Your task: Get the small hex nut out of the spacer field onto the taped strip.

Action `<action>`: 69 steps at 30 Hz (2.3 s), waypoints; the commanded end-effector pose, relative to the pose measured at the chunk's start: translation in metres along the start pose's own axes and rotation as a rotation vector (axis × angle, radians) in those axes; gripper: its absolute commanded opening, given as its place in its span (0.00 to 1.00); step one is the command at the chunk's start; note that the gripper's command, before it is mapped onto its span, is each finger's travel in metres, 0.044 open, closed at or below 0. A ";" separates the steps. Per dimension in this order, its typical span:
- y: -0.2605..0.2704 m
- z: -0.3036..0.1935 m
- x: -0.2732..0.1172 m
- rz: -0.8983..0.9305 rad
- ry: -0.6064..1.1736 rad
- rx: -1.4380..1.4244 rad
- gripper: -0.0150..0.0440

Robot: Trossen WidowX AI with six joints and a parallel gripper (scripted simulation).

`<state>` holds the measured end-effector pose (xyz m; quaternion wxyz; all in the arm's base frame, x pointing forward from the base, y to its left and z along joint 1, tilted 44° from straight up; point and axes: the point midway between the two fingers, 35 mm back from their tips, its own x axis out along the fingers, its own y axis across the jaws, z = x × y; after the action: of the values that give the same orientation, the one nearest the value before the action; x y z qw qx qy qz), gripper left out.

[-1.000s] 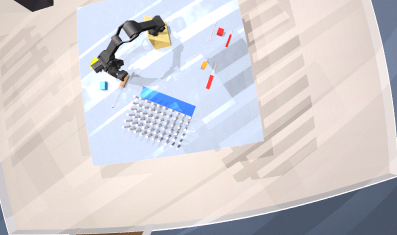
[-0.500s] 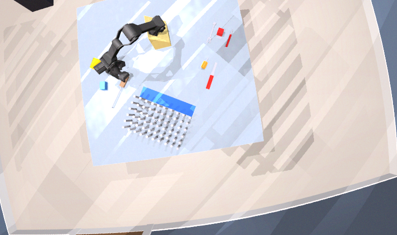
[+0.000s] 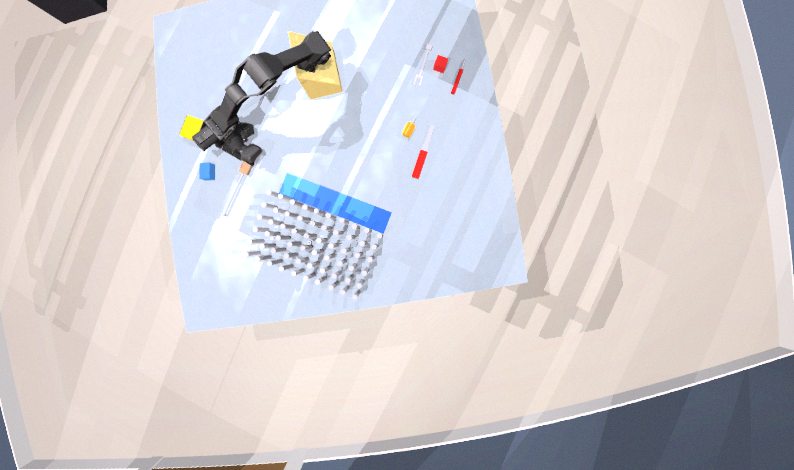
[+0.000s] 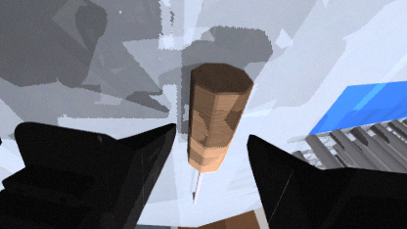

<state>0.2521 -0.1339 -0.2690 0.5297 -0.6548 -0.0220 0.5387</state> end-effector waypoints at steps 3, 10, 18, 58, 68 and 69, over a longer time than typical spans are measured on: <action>0.001 0.005 0.008 -0.006 0.002 0.004 0.73; 0.001 0.005 0.008 -0.006 0.002 0.004 0.56; 0.000 0.001 0.004 -0.005 0.002 0.004 0.40; -0.068 -0.062 -0.148 0.011 0.000 -0.397 0.25; -0.090 -0.059 -0.151 0.016 -0.003 -0.743 0.25; -0.093 -0.059 -0.152 0.017 -0.003 -0.778 0.25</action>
<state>0.2765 -0.2250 -0.1175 0.2933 -0.7837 -0.1890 0.5140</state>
